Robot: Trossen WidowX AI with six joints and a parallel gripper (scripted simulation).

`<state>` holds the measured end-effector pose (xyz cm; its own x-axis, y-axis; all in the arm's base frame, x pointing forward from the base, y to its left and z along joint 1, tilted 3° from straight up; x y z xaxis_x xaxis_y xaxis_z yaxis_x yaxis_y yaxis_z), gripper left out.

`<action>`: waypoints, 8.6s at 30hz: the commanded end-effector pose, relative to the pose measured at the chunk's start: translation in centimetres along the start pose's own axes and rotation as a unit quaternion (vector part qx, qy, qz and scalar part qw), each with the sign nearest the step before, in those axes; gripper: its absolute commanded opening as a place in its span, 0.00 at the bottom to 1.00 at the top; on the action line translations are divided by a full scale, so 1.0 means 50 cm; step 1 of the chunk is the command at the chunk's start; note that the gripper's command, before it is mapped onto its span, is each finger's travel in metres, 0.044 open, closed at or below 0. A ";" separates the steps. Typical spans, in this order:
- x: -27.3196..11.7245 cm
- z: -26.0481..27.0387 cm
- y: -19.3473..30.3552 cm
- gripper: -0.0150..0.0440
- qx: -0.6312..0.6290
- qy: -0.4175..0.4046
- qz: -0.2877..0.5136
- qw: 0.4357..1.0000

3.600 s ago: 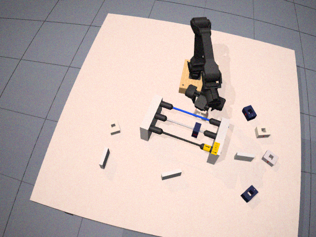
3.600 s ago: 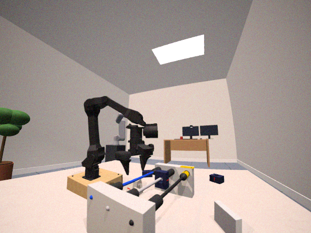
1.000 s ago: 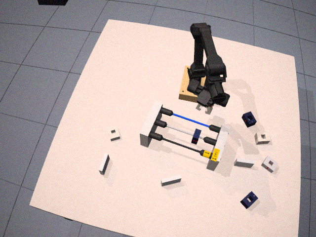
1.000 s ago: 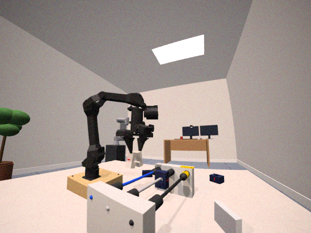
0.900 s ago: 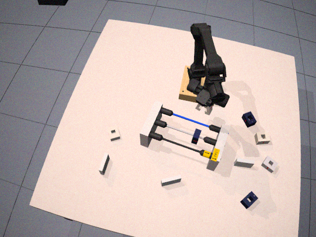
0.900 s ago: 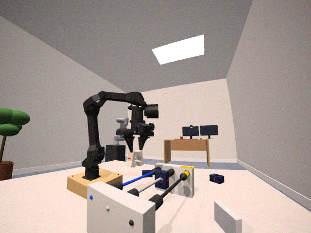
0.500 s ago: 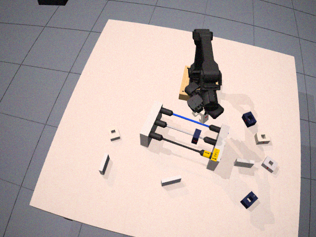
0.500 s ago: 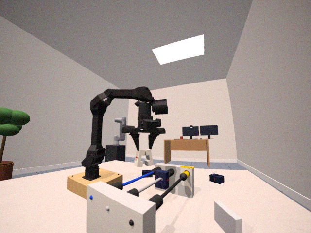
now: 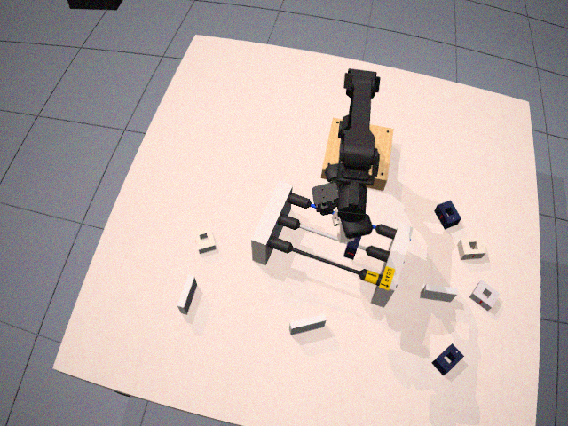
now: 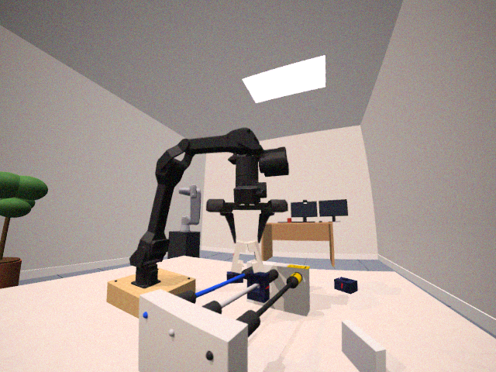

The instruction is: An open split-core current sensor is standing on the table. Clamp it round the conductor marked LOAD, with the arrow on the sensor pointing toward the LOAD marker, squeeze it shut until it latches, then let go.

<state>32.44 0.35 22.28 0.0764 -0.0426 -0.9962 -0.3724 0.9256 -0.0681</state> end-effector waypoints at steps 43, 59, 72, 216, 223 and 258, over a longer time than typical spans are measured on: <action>0.115 0.066 -0.184 0.25 0.298 0.001 -0.002 0.955; 0.145 0.064 -0.184 0.25 0.297 0.005 -0.003 0.955; 0.145 0.064 -0.184 0.25 0.297 0.005 -0.003 0.955; 0.272 0.063 -0.184 0.25 0.300 -0.003 -0.005 0.954; 0.272 0.063 -0.184 0.25 0.300 -0.003 -0.005 0.954; 0.242 0.063 -0.184 0.25 0.298 0.001 -0.002 0.955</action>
<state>39.68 -7.55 10.63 0.0683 -0.0493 -0.9964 0.2226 0.9744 -0.0330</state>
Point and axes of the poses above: the point midway between the two fingers, 35 mm back from their tips, its own x axis out along the fingers, its own z axis across the jaws, y = z × x, the point moved 2 cm from there along -x, back along the fingers, and after that the axes turned 1 degree about x, right-handed, at the moved point
